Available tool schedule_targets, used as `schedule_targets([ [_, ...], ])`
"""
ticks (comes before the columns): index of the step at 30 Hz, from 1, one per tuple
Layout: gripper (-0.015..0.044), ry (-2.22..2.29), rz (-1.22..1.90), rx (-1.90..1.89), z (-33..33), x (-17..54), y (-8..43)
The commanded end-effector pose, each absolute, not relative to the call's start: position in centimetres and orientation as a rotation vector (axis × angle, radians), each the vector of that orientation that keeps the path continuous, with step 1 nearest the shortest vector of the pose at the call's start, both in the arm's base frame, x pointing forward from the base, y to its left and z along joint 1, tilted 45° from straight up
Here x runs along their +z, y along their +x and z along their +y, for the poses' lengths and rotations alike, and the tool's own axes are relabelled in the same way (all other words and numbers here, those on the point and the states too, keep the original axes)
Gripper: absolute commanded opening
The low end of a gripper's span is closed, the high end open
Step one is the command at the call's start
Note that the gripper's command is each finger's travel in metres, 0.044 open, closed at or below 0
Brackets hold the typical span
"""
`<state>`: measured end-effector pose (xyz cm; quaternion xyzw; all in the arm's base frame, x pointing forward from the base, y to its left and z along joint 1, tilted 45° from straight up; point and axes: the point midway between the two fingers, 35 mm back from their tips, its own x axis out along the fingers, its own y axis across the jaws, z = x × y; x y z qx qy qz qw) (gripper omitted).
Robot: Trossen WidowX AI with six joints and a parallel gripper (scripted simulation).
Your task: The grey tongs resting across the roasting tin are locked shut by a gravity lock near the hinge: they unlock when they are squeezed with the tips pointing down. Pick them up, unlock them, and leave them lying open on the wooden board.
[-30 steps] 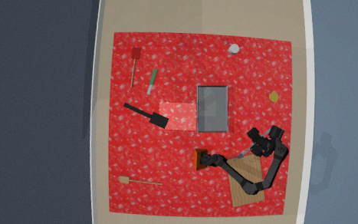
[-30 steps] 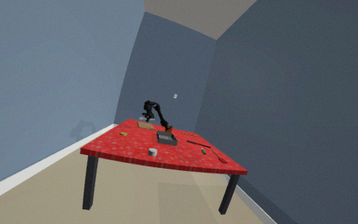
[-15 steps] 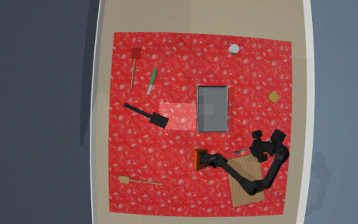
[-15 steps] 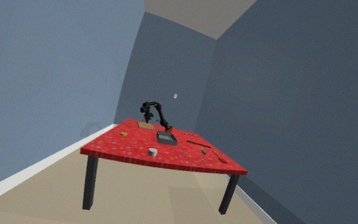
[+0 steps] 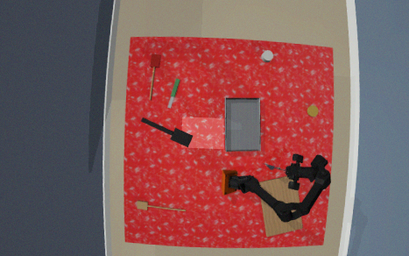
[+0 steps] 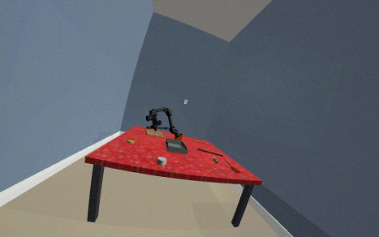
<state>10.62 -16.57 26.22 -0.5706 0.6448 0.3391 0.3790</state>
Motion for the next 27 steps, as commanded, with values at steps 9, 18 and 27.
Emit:
schedule_targets([
  [9,-0.0150,-1.105,1.665,0.579,-17.4,25.5,8.5],
  [18,-0.0150,-0.838,1.656,0.354,-18.0,25.1,6.8],
  [27,-0.0150,-0.573,1.621,0.124,-18.5,24.8,5.2],
])
